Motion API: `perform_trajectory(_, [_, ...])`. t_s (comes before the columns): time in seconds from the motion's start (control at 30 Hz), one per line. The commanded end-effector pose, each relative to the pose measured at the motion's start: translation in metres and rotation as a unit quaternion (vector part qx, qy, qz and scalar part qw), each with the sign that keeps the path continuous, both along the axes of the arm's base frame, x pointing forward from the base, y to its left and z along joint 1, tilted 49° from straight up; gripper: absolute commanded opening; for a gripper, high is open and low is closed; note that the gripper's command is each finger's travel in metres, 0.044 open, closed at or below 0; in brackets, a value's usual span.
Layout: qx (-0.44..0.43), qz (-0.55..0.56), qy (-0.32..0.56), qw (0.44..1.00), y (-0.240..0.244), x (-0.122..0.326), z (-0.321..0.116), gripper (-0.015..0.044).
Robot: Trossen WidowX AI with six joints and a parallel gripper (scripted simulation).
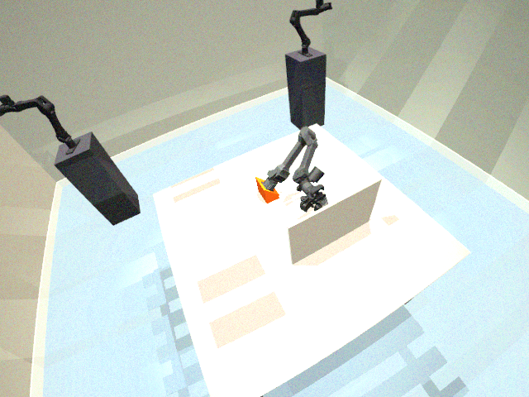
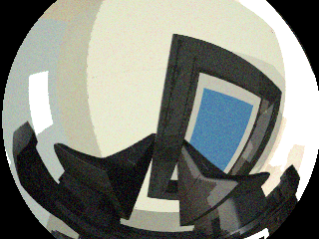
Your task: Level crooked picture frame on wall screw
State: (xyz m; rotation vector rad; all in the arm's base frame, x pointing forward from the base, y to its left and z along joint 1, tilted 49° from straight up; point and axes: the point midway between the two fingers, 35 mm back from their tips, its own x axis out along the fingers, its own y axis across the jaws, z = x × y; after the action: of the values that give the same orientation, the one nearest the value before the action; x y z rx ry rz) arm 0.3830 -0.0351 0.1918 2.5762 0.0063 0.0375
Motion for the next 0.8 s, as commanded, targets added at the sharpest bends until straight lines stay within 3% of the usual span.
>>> perform_trajectory(0.0, [-0.002, -0.006, -0.003, 1.000, -0.0047, 0.0000, 0.0024, 0.0000])
perform_trajectory(0.77, [-0.002, -0.006, -0.003, 1.000, -0.0056, -0.0001, 0.0030, 0.0000])
